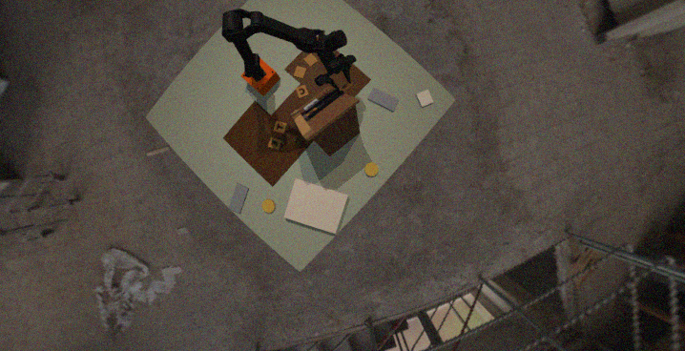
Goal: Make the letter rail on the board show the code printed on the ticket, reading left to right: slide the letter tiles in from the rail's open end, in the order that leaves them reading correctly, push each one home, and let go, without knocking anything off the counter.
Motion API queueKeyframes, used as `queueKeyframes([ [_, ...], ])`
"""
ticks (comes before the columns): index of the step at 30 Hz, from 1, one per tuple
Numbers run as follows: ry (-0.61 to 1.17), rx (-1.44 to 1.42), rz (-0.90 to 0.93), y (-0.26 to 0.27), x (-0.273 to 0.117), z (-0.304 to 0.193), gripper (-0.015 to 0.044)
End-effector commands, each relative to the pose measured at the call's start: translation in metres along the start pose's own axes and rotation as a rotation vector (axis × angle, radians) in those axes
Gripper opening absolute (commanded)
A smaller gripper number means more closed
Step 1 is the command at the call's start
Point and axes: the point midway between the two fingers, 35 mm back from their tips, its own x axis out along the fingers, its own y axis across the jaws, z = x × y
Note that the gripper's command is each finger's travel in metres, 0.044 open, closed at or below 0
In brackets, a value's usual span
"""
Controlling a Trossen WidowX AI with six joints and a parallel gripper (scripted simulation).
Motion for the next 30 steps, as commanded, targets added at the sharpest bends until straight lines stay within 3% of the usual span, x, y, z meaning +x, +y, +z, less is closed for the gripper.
queueKeyframes([
  [1,0.002,-0.007,0.001,-0.004,0.0,-0.001,0.0],
  [30,0.002,-0.009,0.001,-0.018,0.0,-0.001,0.0],
])
